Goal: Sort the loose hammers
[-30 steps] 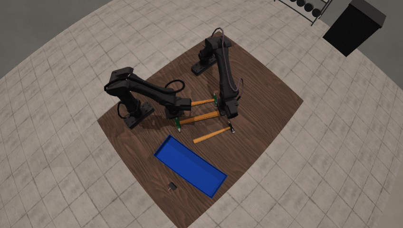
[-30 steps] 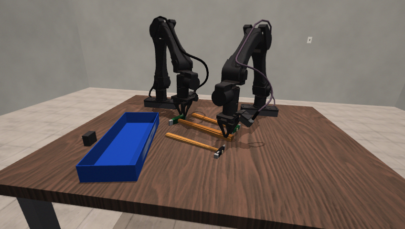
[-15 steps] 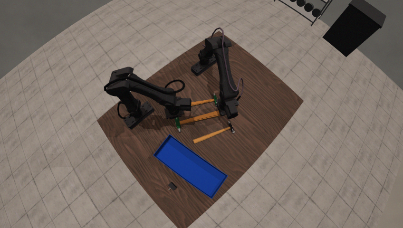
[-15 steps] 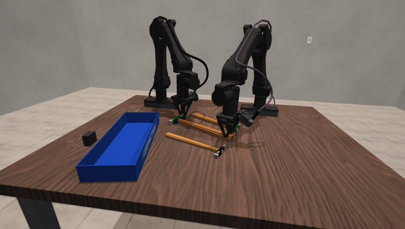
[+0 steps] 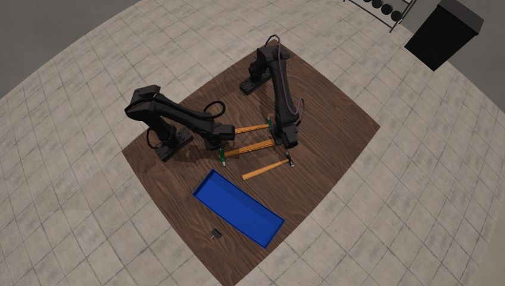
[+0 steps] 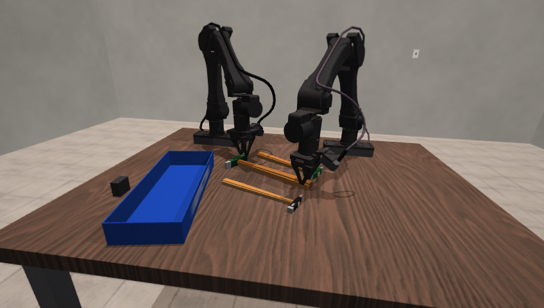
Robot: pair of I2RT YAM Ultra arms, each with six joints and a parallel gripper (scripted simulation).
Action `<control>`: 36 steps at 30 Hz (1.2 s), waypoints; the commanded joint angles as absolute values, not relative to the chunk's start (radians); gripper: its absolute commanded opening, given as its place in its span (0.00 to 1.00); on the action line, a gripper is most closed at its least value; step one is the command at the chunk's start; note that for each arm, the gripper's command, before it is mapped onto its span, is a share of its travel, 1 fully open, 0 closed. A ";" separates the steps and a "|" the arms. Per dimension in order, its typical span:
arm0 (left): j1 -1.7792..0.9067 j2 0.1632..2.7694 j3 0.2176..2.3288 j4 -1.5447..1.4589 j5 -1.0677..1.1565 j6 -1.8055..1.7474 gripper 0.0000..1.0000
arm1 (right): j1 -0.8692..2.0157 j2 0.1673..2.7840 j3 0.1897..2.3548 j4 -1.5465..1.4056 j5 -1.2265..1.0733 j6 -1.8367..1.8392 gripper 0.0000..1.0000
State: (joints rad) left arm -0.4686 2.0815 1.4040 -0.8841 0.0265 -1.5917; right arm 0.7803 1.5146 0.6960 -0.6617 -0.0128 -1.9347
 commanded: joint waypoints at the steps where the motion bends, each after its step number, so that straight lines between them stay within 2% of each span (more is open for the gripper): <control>1: -0.452 2.092 1.419 -0.890 -0.064 -1.580 0.27 | 0.771 1.496 0.675 -0.730 0.002 -1.941 0.17; 13: -0.472 2.093 1.418 -0.899 0.000 -1.579 0.27 | 0.780 1.512 0.698 -0.663 -0.012 -1.934 0.17; 16: -0.472 2.093 1.418 -0.899 0.000 -1.579 0.27 | 0.774 1.497 0.697 -0.663 -0.014 -1.939 0.46; 17: -0.472 2.093 1.418 -0.899 0.000 -1.579 0.27 | 0.769 1.489 0.687 -0.677 -0.015 -1.946 0.47; 31: -0.470 2.093 1.419 -0.887 0.000 -1.587 0.27 | 0.750 1.400 0.733 -0.754 -0.022 -1.966 0.47; 35: -0.470 2.093 1.419 -0.887 0.000 -1.587 0.27 | 0.744 1.370 0.765 -0.815 -0.025 -1.966 0.92; 36: -0.470 2.093 1.419 -0.887 0.000 -1.587 0.27 | 0.744 1.358 0.780 -0.842 -0.025 -1.966 1.00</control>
State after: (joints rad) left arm -0.4690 2.0815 1.4040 -0.8822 0.0277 -1.5917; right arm 0.7506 1.4044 0.7284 -0.7525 -0.0120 -1.9553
